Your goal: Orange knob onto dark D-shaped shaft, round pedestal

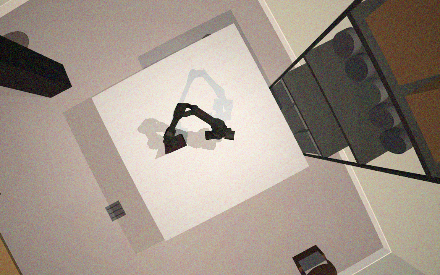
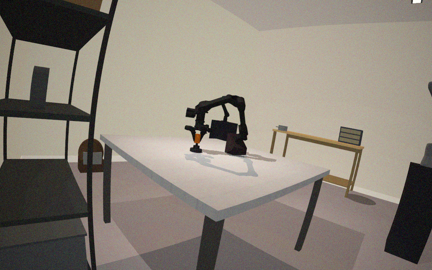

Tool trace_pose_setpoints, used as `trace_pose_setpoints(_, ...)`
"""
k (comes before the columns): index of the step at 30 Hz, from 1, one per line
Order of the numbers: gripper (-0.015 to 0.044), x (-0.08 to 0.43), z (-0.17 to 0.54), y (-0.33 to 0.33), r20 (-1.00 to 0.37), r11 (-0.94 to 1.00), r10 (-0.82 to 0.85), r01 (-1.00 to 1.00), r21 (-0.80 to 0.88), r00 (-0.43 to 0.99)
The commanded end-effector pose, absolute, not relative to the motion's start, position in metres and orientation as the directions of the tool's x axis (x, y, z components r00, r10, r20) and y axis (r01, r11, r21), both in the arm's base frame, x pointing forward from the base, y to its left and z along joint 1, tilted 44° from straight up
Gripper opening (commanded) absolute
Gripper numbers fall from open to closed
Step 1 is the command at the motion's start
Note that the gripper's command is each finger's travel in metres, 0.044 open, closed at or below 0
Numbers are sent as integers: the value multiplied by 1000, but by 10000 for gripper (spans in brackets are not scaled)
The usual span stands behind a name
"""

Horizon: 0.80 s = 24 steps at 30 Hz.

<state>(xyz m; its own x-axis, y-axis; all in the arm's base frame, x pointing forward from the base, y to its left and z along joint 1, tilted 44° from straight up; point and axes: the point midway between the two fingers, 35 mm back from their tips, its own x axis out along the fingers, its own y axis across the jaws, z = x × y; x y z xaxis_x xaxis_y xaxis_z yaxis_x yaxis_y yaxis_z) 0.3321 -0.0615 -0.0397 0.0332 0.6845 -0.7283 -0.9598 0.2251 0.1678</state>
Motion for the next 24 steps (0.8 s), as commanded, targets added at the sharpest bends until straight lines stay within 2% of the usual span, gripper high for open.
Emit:
trace_pose_setpoints(1,0,332,-39,-62,-728,222,684,-961,162,36)
trace_pose_setpoints(24,0,331,-40,-61,-728,222,684,-961,162,36)
